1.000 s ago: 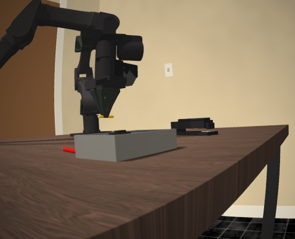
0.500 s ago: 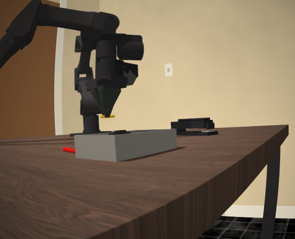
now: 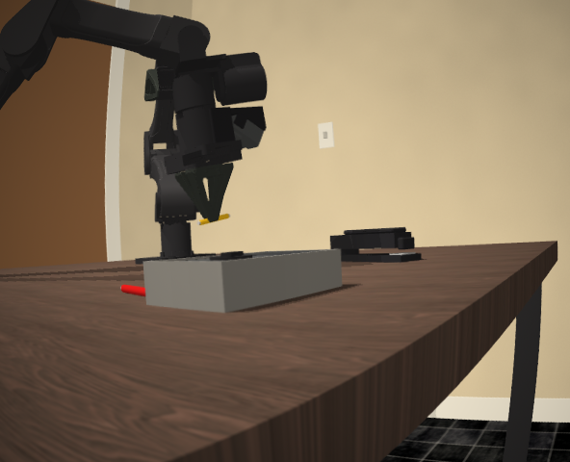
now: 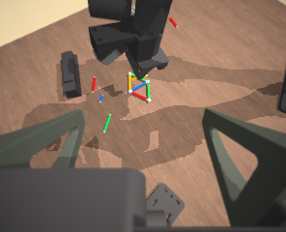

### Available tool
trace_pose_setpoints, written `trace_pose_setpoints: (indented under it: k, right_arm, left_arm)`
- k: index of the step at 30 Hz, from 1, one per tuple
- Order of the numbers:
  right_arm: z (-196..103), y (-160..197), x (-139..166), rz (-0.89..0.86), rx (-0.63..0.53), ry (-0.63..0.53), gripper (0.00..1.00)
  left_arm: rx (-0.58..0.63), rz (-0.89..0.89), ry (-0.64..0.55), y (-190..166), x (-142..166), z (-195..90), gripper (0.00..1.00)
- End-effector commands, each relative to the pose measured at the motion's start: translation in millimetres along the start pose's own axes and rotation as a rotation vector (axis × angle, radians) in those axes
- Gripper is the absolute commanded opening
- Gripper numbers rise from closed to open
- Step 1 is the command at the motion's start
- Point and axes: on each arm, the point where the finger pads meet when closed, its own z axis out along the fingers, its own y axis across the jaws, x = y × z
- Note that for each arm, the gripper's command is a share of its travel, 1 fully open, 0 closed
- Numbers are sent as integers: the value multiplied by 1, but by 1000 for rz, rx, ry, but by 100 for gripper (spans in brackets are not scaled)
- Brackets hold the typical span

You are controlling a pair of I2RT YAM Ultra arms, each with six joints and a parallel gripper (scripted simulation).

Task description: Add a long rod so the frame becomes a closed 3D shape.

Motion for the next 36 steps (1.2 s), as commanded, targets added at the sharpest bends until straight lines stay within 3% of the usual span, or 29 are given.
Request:
trace_pose_setpoints:
  k: [1, 9, 17, 36]
  right_arm:
    - [-20, -9, -25, 96, 36, -237, 0]
    - [-19, -5, -21, 135, 29, -288, 0]
    - [-13, 2, 9, 222, 6, -340, 0]
    - [-13, 4, 9, 357, 2, -540, 0]
  left_arm:
    - [-2, -2, -20, 0, -6, -5, 100]
    - [-2, -2, -20, 0, -6, -5, 100]
    - [-2, -2, -20, 0, -6, -5, 100]
    - [-2, -2, -20, 0, -6, -5, 100]
